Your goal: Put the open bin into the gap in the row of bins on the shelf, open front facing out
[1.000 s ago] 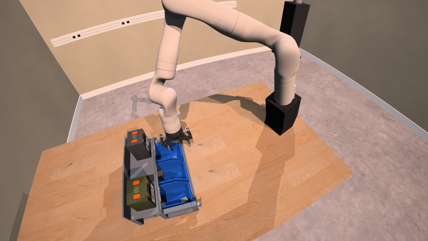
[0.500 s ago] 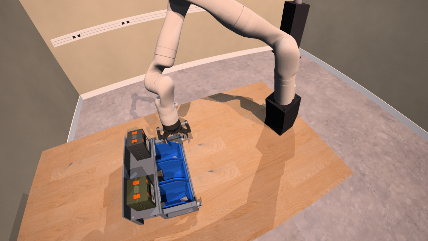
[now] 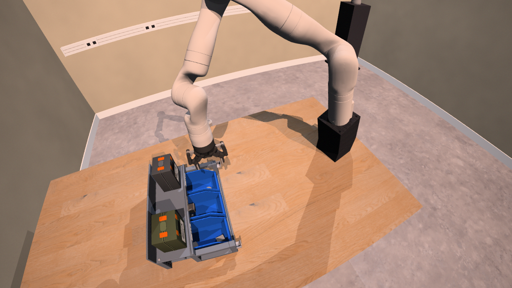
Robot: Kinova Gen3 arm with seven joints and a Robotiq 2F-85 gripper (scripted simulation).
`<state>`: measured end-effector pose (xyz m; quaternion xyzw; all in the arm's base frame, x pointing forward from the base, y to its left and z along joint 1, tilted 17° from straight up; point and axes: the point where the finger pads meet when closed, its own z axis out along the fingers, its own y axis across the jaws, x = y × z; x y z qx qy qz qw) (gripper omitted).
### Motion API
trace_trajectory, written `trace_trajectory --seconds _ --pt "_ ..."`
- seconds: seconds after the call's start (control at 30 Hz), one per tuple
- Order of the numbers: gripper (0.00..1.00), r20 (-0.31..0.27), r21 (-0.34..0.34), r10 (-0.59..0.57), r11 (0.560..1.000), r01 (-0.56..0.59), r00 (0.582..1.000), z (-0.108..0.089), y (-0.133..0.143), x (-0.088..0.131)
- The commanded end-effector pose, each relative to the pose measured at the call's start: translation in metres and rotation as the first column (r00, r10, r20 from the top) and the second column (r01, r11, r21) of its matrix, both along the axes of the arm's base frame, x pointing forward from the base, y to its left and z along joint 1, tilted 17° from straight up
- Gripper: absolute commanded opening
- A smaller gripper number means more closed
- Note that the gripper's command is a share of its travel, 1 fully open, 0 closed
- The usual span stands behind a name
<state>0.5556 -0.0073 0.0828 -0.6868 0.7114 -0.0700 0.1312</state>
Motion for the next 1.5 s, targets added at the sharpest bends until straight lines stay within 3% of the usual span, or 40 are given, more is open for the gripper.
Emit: trace_trajectory --seconds 0.0,0.2,1.47 --pt "1.00 0.002 -0.001 0.000 1.000 0.000 1.000 0.001 0.000 0.000" --pt "1.00 0.002 -0.001 0.000 1.000 0.000 1.000 -0.007 0.001 0.003" --pt "1.00 0.002 -0.001 0.000 1.000 0.000 1.000 -0.014 0.001 0.005"
